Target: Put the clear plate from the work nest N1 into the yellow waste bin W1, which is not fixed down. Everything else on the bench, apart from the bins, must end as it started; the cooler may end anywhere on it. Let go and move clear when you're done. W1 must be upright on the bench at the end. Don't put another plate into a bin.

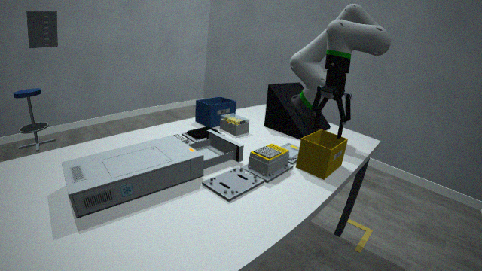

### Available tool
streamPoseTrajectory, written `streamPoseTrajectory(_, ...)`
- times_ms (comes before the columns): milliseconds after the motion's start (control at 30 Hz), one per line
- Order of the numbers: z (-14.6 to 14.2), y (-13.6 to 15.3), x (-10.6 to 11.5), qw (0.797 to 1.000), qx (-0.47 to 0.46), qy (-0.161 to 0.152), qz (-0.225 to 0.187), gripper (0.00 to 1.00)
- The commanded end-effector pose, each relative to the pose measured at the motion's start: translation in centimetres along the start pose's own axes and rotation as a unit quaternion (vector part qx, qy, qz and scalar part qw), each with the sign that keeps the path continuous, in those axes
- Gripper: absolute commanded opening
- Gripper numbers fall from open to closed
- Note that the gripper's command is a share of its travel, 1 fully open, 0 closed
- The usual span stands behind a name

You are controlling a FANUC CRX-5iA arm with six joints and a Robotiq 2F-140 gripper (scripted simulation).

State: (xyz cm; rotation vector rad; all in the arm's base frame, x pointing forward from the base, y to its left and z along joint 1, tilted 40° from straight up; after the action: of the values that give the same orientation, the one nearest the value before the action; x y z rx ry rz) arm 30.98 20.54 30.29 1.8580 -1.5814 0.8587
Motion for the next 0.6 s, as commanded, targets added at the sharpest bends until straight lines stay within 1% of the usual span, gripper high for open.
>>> streamPoseTrajectory(0,0.0,0.0,0.2,1.0,0.0,0.0,0.0,0.7)
streamPoseTrajectory(67,0.0,0.0,0.2,1.0,0.0,0.0,0.0,0.7)
streamPoseTrajectory(167,1.1,-0.4,0.5,1.0,0.0,0.0,0.0,0.7)
streamPoseTrajectory(233,1.1,-0.4,0.5,1.0,0.0,0.0,0.0,0.7)
streamPoseTrajectory(567,4.7,-1.8,1.6,1.0,0.0,0.0,0.0,0.7)
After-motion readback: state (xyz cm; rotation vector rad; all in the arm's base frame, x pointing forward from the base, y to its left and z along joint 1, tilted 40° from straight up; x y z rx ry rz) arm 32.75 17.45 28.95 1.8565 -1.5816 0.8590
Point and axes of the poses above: the point where the finger pads meet when closed, its own x axis back along the fingers, its own z axis across the jaws, y = z × x, the point moved 9 cm from there along x, back along the fingers, and after that the axes turned 1 degree about x, right-handed, at the moved point
